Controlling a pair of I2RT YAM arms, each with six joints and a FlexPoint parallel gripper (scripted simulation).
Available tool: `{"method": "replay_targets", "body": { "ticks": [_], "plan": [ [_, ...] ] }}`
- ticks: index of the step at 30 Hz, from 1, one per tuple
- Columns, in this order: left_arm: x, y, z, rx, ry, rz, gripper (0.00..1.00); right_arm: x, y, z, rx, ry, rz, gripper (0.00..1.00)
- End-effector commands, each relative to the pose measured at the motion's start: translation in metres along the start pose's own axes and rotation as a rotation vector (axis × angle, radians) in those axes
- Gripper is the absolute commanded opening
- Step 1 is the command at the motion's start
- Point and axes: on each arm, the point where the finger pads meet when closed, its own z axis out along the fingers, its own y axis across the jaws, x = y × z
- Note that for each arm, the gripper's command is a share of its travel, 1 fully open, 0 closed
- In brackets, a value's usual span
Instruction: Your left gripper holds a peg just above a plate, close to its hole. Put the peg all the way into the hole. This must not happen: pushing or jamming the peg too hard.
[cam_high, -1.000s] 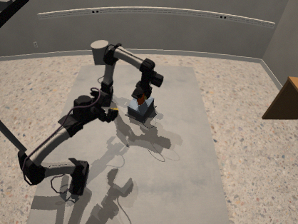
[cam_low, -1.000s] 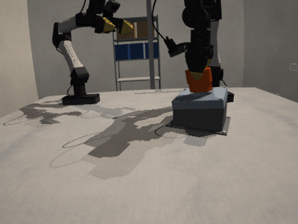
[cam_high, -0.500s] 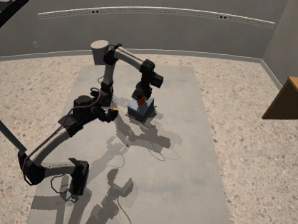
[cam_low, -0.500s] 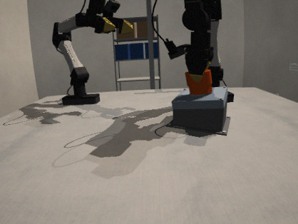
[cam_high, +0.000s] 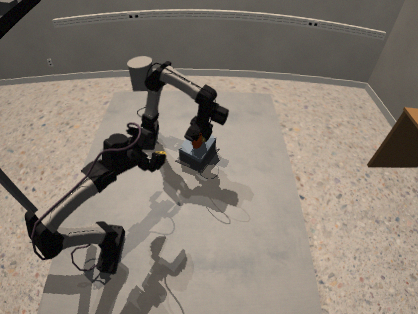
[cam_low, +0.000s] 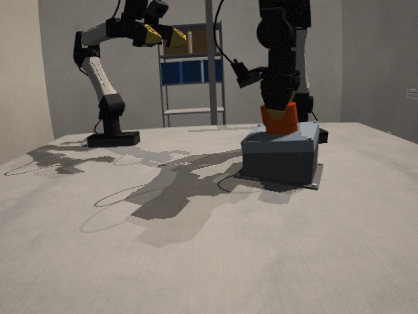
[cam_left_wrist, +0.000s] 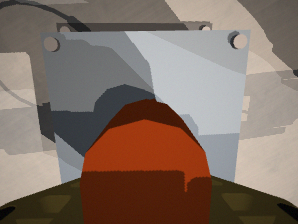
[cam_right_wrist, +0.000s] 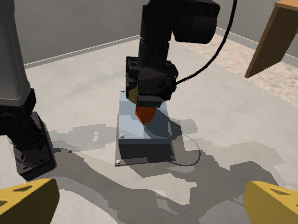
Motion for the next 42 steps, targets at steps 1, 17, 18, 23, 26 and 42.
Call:
{"method": "replay_targets", "body": {
  "ticks": [1, 17, 18, 23, 26, 42],
  "plan": [
    [-0.001, 0.001, -0.014, -0.064, -0.001, 0.017, 0.34, -0.001, 0.0, -0.004, 0.005, -0.007, 0.008, 1.0],
    [0.002, 0.001, -0.006, -0.062, -0.001, 0.014, 0.34, -0.001, 0.0, -0.004, 0.005, -0.007, 0.008, 1.0],
    [0.002, 0.001, -0.004, -0.061, -0.001, 0.013, 0.34, -0.001, 0.0, -0.004, 0.005, -0.007, 0.008, 1.0],
    [0.004, 0.001, -0.001, -0.061, 0.0, 0.012, 0.34, -0.001, 0.0, -0.004, 0.005, -0.007, 0.008, 1.0],
    [0.005, 0.002, 0.004, -0.051, 0.0, 0.011, 0.34, -0.001, 0.0, -0.004, 0.005, -0.007, 0.008, 1.0],
    [0.009, 0.002, -0.01, -0.005, 0.01, 0.006, 0.7, -0.001, 0.0, -0.004, 0.005, -0.007, 0.008, 1.0]
  ]
}}
